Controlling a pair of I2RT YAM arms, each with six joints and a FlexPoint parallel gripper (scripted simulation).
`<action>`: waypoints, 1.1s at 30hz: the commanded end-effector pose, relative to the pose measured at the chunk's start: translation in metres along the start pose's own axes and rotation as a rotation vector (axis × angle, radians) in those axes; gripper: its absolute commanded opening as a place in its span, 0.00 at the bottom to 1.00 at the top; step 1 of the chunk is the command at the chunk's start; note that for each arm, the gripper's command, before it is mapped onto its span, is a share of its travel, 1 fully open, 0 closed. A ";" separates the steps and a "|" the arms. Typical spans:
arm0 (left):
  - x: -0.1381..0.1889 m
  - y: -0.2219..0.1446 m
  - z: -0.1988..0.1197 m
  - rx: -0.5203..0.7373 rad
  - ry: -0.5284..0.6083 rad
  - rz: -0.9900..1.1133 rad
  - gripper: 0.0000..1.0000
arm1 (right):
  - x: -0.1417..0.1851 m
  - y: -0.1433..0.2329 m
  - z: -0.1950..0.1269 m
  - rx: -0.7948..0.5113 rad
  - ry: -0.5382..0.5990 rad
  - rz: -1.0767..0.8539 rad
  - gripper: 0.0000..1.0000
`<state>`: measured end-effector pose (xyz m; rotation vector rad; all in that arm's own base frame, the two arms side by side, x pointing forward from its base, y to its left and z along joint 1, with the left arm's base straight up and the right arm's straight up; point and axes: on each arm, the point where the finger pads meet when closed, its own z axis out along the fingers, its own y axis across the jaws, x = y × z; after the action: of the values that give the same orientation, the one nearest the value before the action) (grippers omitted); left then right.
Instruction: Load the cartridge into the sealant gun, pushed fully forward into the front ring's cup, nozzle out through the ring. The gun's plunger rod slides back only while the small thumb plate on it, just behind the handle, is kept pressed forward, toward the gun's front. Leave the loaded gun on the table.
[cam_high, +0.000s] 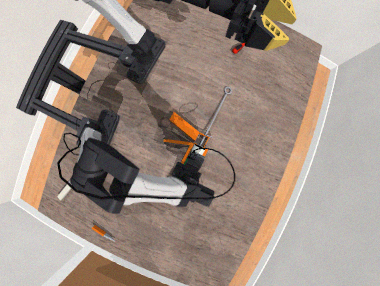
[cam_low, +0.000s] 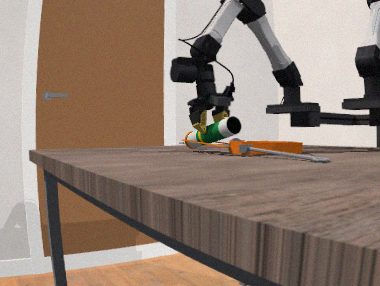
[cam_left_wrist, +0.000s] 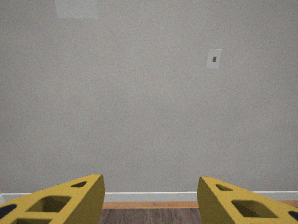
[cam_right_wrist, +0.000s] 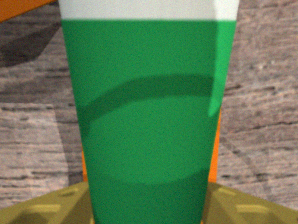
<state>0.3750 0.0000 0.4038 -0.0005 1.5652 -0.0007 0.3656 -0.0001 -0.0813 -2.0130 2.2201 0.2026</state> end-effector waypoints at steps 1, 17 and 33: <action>0.003 -0.001 -0.004 0.006 0.017 -0.012 0.52 | -0.010 -0.018 -0.017 0.055 -0.035 -0.008 0.00; 0.003 -0.001 -0.004 0.006 0.017 -0.012 0.52 | -0.006 -0.019 -0.019 0.064 0.019 -0.023 0.00; 0.003 -0.001 -0.004 0.006 0.017 -0.012 0.52 | -0.003 -0.024 -0.010 0.081 0.114 0.001 0.00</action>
<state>0.3750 0.0000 0.4038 -0.0005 1.5652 -0.0007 0.3659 -0.0013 -0.0881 -2.0502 2.2628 0.1390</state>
